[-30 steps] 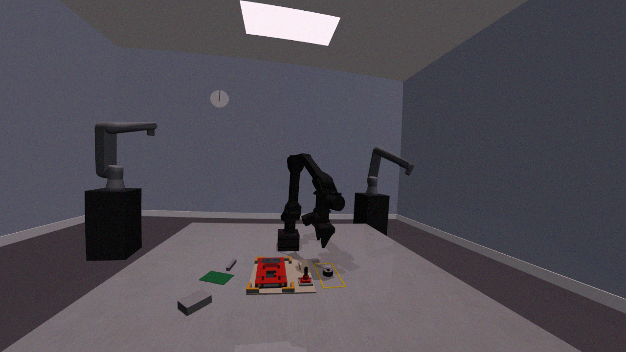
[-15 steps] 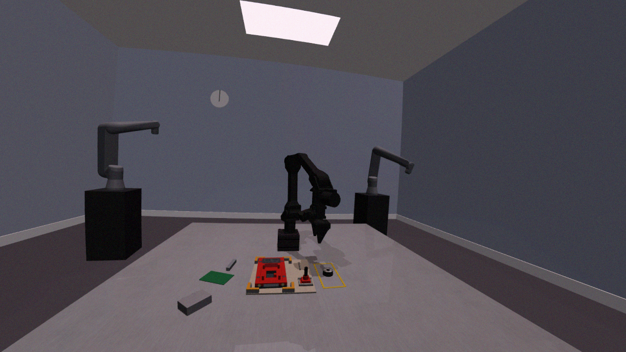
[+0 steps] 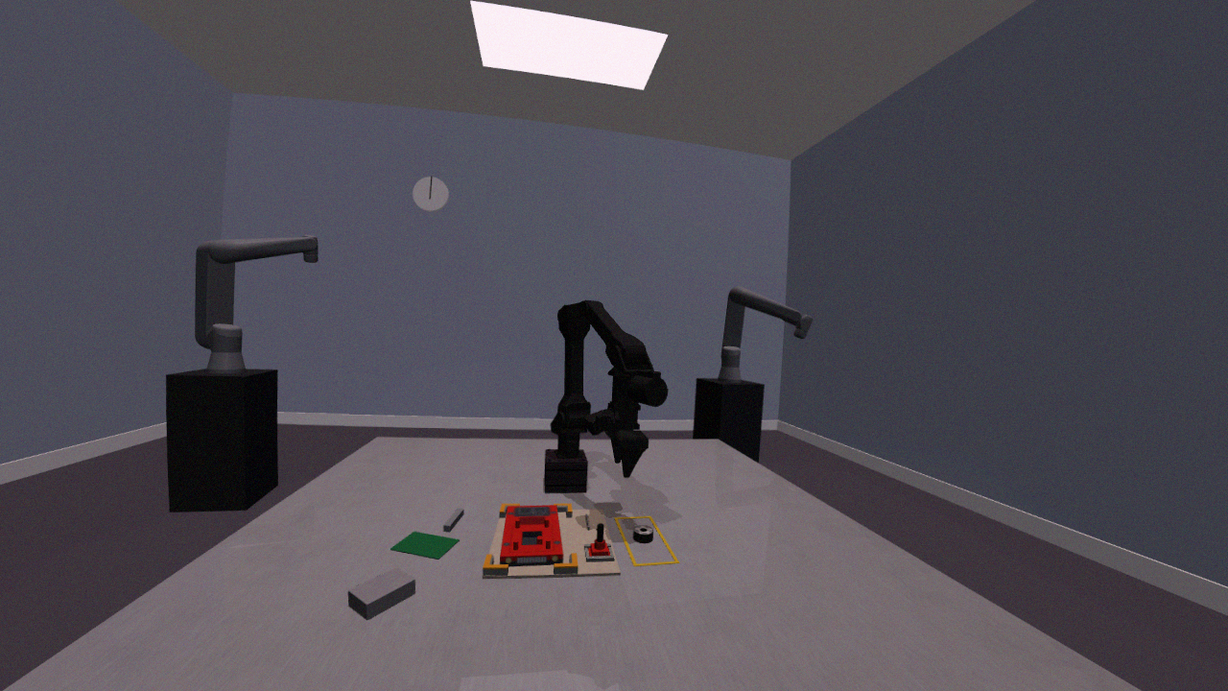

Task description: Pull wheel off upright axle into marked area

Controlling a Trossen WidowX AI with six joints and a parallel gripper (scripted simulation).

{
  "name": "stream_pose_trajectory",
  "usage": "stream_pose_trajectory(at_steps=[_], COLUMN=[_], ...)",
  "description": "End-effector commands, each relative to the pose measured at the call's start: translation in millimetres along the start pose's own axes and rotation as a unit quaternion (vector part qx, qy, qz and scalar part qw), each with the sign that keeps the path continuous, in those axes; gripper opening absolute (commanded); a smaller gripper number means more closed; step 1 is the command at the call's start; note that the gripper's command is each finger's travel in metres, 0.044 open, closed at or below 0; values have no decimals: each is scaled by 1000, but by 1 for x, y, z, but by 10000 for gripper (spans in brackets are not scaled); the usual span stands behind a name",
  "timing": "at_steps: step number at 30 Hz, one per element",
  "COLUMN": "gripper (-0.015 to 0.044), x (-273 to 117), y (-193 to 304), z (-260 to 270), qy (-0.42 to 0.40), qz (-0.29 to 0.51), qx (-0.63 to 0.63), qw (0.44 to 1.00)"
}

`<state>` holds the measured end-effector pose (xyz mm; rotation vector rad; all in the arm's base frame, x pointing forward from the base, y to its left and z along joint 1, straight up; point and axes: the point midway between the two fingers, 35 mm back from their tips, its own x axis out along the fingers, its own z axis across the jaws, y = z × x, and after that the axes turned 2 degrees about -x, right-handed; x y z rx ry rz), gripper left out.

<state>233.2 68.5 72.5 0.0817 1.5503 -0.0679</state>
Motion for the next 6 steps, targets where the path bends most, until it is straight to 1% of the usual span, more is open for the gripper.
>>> stream_pose_trajectory(at_steps=[1, 6], gripper=[440, 440], x=[0, 0], y=[-1, -1], z=[0, 0], qy=[0, 0], qz=[-1, -1], qx=[2, 2], qw=[1000, 1000])
